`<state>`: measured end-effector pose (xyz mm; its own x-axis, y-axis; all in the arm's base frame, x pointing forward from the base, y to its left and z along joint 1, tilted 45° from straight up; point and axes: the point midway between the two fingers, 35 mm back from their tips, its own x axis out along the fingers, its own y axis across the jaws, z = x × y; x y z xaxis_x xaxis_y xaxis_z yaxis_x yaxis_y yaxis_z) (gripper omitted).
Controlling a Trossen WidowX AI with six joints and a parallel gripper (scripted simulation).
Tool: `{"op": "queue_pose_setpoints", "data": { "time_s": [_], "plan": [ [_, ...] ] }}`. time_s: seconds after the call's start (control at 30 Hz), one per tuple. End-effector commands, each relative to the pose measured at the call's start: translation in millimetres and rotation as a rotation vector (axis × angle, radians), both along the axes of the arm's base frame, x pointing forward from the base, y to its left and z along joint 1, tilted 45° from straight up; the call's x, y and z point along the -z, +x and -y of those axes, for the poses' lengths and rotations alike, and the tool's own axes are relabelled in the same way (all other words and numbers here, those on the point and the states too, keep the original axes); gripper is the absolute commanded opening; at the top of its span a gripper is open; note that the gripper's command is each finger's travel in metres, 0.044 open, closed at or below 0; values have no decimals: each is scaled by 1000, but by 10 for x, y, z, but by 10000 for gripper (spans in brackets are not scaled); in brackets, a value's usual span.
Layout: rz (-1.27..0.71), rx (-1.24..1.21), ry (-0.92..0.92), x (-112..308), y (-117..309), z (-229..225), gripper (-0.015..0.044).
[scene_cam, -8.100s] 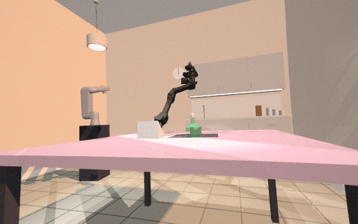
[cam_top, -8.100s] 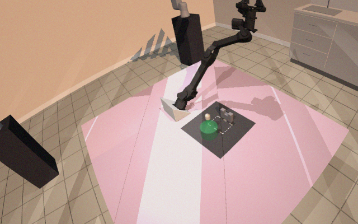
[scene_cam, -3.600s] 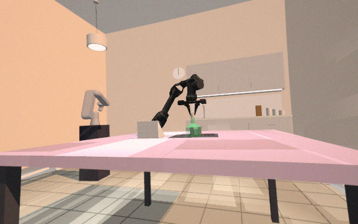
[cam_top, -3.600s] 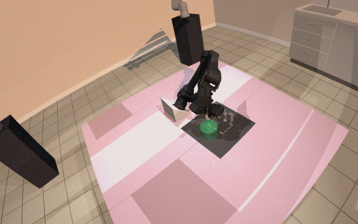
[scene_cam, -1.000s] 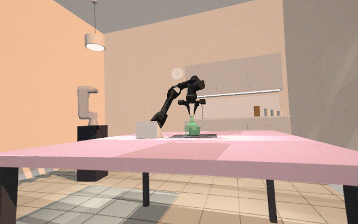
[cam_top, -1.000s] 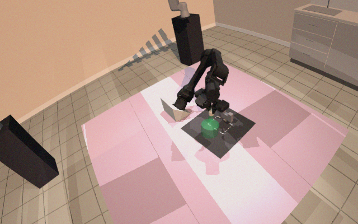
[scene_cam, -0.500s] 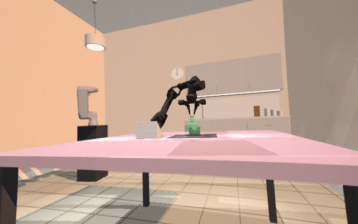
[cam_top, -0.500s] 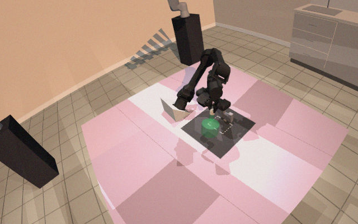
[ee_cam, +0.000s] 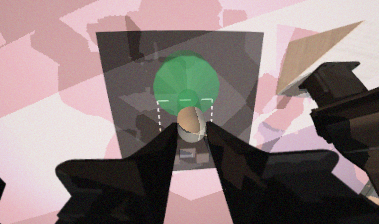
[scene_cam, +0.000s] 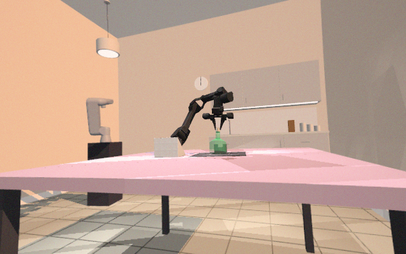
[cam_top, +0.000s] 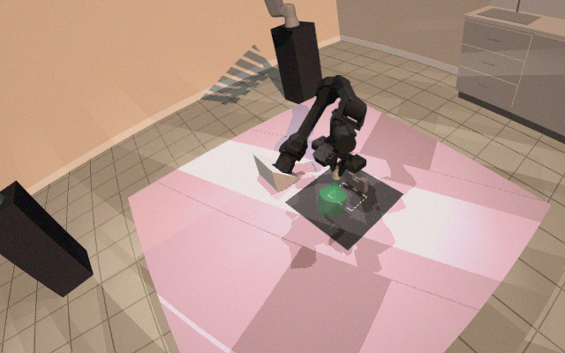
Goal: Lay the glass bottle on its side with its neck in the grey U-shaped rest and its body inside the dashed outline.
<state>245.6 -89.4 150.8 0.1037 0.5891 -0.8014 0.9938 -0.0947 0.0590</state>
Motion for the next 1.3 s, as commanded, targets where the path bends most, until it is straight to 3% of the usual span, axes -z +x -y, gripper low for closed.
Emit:
{"op": "queue_pose_setpoints", "data": {
  "time_s": [0.0,1.27],
  "plan": [
    [2,0,7,-67,-2,-72,107],
    [-22,7,-59,-217,12,-270,107]
  ]
}}
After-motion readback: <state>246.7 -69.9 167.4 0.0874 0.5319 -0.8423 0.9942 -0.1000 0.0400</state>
